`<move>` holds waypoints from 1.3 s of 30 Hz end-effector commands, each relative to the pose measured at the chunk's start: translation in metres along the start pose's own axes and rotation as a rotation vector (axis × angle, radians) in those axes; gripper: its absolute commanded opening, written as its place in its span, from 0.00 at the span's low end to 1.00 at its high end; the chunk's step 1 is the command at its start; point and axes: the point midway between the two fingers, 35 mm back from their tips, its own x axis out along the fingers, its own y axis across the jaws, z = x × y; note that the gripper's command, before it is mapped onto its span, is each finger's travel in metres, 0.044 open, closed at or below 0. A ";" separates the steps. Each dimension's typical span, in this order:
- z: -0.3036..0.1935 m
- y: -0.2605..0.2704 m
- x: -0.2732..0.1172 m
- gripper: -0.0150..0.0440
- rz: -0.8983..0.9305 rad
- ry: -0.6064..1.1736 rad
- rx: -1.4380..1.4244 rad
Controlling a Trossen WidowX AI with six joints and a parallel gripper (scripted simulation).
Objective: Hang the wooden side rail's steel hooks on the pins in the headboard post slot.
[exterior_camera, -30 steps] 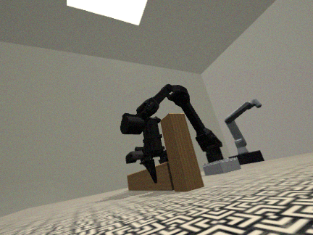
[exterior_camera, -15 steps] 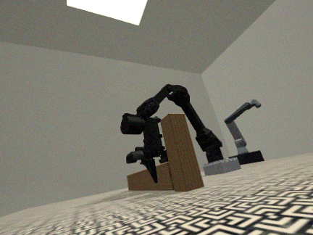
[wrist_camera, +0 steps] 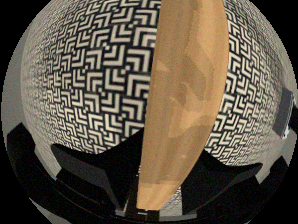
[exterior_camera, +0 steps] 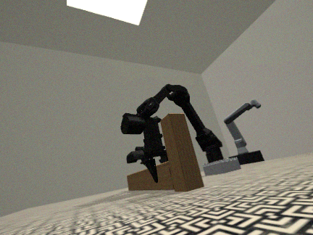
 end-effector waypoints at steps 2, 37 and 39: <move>0.000 0.002 -0.005 0.25 0.012 -0.001 -0.005; 0.000 0.002 -0.011 0.25 0.012 -0.001 -0.005; 0.000 0.002 -0.011 0.25 0.012 -0.001 -0.005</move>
